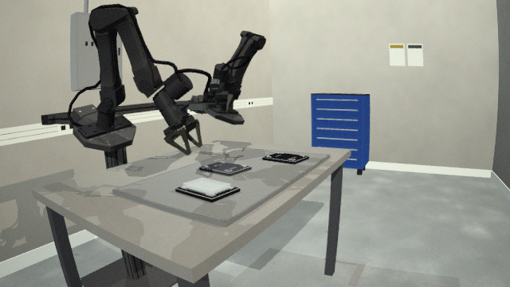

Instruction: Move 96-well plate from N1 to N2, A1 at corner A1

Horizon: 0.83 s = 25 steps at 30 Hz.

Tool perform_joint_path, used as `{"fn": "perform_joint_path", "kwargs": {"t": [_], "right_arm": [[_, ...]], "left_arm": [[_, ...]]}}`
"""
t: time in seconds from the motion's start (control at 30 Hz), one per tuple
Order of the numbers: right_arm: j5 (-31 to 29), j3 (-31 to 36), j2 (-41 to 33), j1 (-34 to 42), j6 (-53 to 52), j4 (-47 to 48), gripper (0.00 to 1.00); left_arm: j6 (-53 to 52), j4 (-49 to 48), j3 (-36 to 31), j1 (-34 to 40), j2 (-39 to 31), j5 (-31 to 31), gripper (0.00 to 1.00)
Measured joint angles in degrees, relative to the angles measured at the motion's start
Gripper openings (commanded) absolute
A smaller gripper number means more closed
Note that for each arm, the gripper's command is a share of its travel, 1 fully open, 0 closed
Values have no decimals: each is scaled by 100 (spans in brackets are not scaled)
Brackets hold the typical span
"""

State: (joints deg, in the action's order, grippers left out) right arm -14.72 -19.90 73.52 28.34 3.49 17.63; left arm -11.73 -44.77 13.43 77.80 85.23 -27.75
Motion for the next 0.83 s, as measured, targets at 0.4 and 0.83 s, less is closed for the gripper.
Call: {"fn": "perform_joint_path", "kwargs": {"t": [0.4,0.83], "right_arm": [[35,-2,0,0,35,131,100],[37,-2,0,0,37,140,100]], "left_arm": [[0,0,0,0,0,0,100],[0,0,0,0,0,0,100]]}}
